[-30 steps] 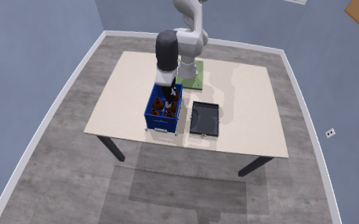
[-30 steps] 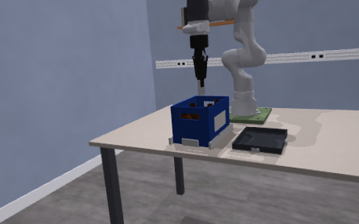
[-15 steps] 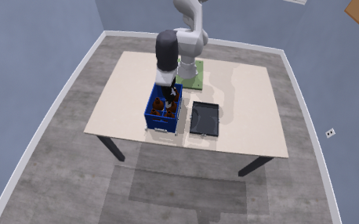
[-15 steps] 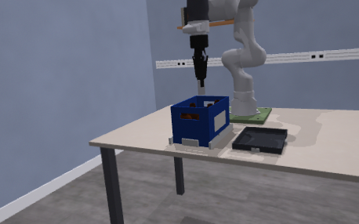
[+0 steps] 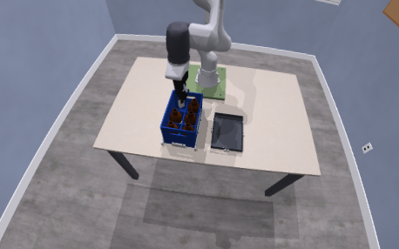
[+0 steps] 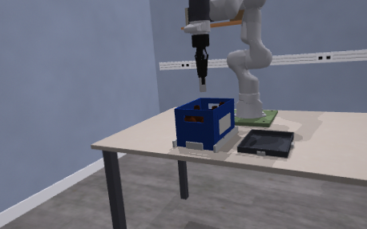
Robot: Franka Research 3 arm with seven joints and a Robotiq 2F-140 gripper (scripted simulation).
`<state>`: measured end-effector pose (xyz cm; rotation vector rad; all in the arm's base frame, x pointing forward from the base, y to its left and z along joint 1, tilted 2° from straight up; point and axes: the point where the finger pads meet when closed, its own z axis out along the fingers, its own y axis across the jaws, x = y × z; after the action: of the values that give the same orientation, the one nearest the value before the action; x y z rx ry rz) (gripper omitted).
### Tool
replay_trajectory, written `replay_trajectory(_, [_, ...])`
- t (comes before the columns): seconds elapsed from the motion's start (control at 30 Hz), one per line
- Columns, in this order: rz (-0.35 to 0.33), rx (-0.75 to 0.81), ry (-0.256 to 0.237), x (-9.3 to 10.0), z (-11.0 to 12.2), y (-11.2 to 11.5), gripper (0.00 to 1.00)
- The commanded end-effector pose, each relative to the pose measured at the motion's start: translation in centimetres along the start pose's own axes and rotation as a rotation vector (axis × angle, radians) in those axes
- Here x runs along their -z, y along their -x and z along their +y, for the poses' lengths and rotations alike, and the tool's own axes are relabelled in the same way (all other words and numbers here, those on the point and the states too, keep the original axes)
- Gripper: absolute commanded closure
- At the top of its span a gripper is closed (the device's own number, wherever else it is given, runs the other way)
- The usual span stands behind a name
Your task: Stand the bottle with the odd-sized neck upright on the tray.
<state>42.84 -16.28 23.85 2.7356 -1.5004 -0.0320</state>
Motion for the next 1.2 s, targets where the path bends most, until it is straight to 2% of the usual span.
replay_trajectory(0.0, [0.000, 0.036, 0.008, 0.2, 4.1, 1.0, 0.90])
replay_trajectory(0.07, [0.000, 0.036, 0.008, 0.2, 4.1, 1.0, 0.90])
replay_trajectory(0.1, [-0.001, 0.037, 0.007, 0.1, 6.3, 1.8, 0.90])
replay_trajectory(0.3, [-0.003, 0.045, 0.003, -0.8, 11.3, 4.3, 0.90])
replay_trajectory(0.63, [-0.004, 0.046, 0.003, -0.9, 11.5, 4.4, 0.90])
replay_trajectory(0.67, [-0.004, 0.046, 0.003, -0.9, 11.5, 4.4, 0.56])
replay_trajectory(1.17, [-0.004, 0.046, 0.003, -0.9, 11.5, 4.4, 0.56])
